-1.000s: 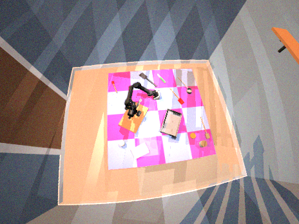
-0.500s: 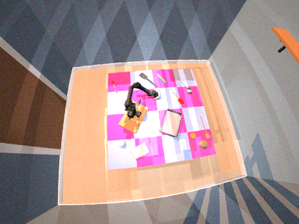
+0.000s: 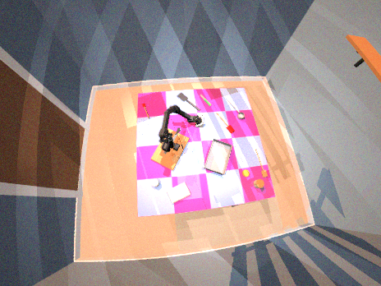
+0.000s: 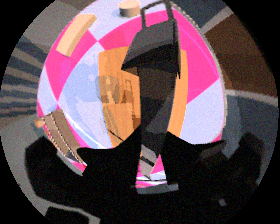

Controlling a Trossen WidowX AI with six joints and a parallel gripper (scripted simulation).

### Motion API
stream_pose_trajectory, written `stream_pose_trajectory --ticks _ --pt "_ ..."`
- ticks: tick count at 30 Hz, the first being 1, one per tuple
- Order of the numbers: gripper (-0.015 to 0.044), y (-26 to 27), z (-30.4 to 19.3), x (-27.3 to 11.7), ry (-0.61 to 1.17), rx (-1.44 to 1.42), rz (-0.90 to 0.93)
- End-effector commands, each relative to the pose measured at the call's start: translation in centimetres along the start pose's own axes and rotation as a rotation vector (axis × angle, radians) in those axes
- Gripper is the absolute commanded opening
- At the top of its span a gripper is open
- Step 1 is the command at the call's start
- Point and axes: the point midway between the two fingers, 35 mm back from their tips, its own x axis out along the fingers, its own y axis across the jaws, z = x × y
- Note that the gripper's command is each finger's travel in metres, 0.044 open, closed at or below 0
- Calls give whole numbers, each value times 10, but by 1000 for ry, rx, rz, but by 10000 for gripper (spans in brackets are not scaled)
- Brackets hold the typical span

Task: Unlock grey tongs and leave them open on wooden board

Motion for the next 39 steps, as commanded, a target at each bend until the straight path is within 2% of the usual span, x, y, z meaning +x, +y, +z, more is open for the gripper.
stream_pose_trajectory --ticks 1,28,39 --pt "-150 2 -2 8 12 -14 7" --pt "-150 -1 -6 43 37 -19 15" --pt "139 -3 -4 40 32 -6 8"
